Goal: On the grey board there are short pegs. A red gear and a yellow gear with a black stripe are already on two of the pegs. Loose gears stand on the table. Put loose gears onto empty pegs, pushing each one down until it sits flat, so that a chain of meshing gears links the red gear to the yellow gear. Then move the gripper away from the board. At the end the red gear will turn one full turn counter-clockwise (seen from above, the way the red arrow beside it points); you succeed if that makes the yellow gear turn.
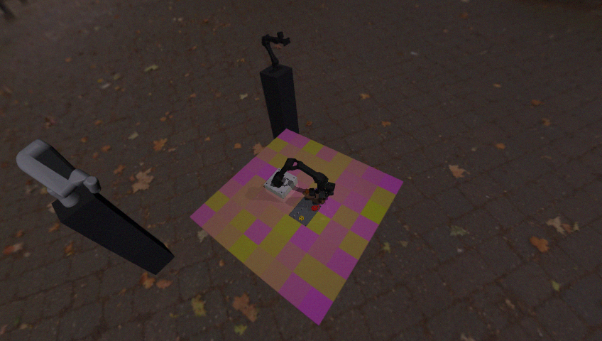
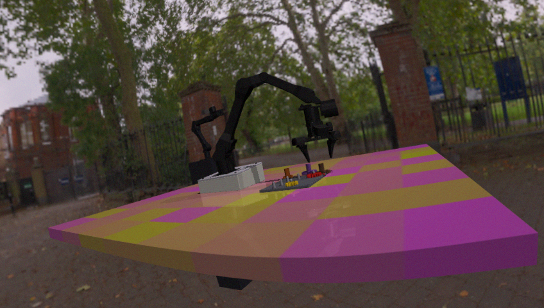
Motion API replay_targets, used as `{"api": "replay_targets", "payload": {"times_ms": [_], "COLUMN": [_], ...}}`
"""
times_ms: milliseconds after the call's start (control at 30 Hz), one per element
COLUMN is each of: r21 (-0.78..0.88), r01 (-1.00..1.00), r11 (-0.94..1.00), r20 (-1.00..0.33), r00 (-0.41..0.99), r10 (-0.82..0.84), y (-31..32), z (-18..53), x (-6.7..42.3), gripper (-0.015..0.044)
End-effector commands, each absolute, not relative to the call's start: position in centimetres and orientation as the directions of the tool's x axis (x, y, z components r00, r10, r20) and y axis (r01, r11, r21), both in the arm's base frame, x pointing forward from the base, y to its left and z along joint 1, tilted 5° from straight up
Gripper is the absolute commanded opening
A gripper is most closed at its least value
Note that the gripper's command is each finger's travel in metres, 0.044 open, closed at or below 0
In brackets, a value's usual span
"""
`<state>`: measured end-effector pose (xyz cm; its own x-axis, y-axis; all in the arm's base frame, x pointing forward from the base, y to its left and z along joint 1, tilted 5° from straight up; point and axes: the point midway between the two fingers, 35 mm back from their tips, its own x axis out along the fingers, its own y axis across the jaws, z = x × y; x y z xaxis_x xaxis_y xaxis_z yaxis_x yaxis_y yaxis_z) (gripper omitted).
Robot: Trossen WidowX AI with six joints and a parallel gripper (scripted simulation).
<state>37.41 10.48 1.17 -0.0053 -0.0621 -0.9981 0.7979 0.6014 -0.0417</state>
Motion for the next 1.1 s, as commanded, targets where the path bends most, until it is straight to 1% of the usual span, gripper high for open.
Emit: {"api": "replay_targets", "payload": {"times_ms": [0,567,1067], "r21": [-0.044,-0.044,-0.044], "r01": [0.801,0.801,0.801], "r11": [0.597,0.597,0.597], "r20": [-0.998,-0.998,-0.998], "r00": [-0.006,-0.006,-0.006], "r10": [-0.066,-0.066,-0.066], "y": [10.4,10.3,10.3], "z": [0.6,-1.4,-1.4], "x": [37.4,37.3,37.3], "gripper": [0.044,0.044,0.0046]}}
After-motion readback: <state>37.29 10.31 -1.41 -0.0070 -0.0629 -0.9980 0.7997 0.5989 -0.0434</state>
